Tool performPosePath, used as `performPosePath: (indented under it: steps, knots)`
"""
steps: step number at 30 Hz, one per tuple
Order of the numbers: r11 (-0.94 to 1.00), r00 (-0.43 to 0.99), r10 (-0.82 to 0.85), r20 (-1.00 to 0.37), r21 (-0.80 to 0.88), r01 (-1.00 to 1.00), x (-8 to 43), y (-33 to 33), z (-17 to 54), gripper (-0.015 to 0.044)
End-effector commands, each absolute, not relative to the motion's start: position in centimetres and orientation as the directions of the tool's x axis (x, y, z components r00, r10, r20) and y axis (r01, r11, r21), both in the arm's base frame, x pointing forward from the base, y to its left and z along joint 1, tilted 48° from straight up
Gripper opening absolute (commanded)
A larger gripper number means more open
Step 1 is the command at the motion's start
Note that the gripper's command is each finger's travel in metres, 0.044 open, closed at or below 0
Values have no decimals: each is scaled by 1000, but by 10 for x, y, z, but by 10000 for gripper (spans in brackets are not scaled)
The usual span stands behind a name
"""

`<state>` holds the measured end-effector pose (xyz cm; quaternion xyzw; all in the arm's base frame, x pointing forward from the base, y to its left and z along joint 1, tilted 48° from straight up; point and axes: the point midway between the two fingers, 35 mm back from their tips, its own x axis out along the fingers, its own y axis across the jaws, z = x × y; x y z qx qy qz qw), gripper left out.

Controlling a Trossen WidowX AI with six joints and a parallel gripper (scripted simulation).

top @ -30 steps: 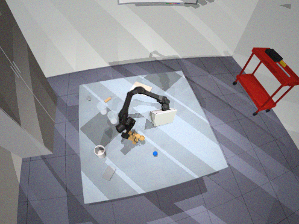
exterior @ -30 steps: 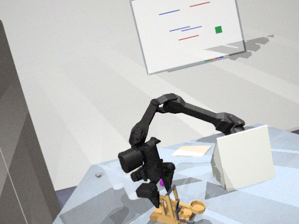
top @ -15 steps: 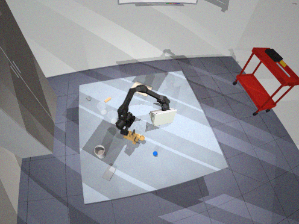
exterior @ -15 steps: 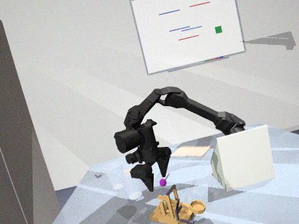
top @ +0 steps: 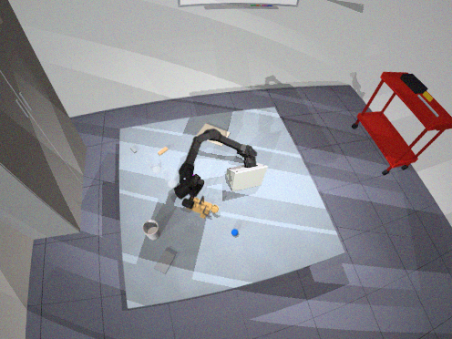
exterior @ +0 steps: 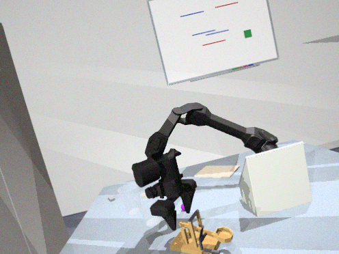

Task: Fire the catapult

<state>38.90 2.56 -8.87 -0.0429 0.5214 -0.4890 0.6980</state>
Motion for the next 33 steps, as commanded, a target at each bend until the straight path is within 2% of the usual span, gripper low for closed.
performPosePath:
  steps: [1,31,33]
  knots:
    - [514,-27,-733,-680,-579,633,387,18,-94,440]
    - [512,-27,-735,-678,-580,633,385,-14,-123,440]
    - [515,-25,-730,-683,-573,638,387,-11,-121,387]
